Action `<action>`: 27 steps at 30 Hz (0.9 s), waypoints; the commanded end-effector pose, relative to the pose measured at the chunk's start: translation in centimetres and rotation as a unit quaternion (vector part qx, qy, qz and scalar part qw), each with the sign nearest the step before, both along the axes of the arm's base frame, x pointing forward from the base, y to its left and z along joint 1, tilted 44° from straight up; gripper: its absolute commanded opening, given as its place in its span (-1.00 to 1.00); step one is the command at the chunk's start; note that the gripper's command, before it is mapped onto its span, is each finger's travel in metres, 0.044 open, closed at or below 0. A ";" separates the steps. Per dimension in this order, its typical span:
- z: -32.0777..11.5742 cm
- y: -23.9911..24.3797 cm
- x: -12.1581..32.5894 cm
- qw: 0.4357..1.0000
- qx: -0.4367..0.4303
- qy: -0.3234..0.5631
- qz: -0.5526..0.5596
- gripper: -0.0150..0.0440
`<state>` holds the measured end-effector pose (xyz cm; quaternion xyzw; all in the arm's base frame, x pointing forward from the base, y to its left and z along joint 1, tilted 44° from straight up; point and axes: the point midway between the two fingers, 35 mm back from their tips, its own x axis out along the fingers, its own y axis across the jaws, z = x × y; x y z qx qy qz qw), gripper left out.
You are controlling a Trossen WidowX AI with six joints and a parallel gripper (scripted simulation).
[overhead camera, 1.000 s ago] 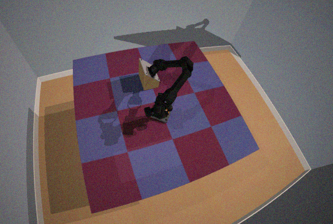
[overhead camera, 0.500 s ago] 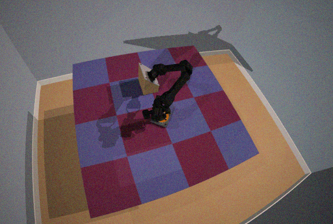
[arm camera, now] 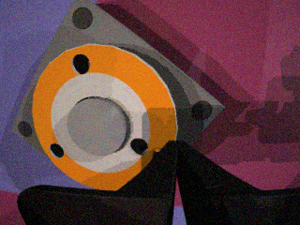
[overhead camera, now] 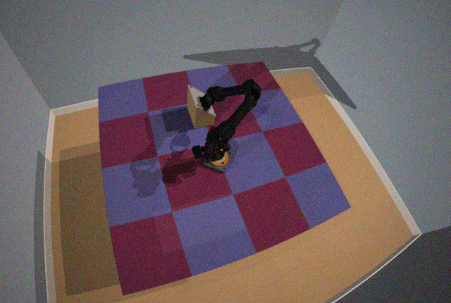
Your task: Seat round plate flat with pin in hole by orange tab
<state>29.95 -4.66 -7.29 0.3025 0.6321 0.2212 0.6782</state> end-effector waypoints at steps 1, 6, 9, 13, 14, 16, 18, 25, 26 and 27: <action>-0.1 0.1 -0.5 1.000 0.000 0.002 0.002 -0.49; 0.0 0.2 -0.7 1.000 0.000 0.002 0.002 -0.49; 0.0 0.3 -0.9 1.000 0.000 0.002 0.002 -0.49; 0.5 -0.2 -0.9 1.000 -0.001 0.002 0.002 -0.49; 0.9 -0.6 -0.9 1.000 -0.001 0.002 0.002 -0.49; 1.8 -1.5 -1.0 1.000 -0.001 0.002 0.002 -0.49; 2.8 -2.3 -1.4 1.000 -0.001 0.002 0.002 -0.49; 3.0 -2.4 -1.5 1.000 0.001 0.003 -0.001 -0.49; 3.0 -2.4 -1.5 1.000 0.001 0.003 -0.001 -0.49; 3.0 -2.4 -1.5 1.000 0.001 0.003 -0.001 -0.49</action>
